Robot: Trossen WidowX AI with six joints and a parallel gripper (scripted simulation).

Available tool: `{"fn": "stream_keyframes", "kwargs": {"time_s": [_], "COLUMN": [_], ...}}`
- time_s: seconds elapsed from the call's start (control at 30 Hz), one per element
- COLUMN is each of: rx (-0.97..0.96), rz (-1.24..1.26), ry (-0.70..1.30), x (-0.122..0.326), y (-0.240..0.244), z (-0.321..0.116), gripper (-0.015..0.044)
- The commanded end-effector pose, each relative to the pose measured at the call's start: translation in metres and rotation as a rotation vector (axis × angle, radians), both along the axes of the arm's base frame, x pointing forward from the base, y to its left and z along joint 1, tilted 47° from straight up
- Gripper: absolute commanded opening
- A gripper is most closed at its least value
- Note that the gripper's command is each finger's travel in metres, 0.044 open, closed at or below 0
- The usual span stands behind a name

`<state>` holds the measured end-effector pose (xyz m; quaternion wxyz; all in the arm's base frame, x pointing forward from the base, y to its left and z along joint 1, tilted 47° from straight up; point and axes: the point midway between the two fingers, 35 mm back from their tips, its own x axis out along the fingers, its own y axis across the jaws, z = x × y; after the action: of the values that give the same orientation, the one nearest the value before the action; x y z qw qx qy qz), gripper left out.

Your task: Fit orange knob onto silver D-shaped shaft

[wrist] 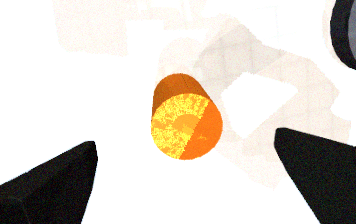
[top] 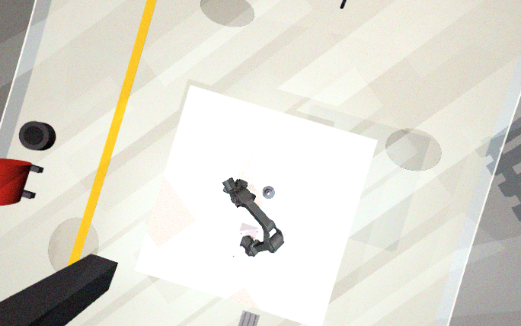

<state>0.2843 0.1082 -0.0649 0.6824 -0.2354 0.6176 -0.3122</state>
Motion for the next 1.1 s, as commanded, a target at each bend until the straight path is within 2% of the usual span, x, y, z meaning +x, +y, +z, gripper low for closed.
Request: {"fn": "stream_keyframes", "kwargs": {"time_s": [0.0,1.07], "rx": [-0.003,-0.002], "rz": [-0.015,-0.013], "ry": [0.004,0.007], "x": [-0.001,0.001], "y": [0.005,-0.03], "z": [0.007,-0.027], "gripper": [0.044,0.044]}}
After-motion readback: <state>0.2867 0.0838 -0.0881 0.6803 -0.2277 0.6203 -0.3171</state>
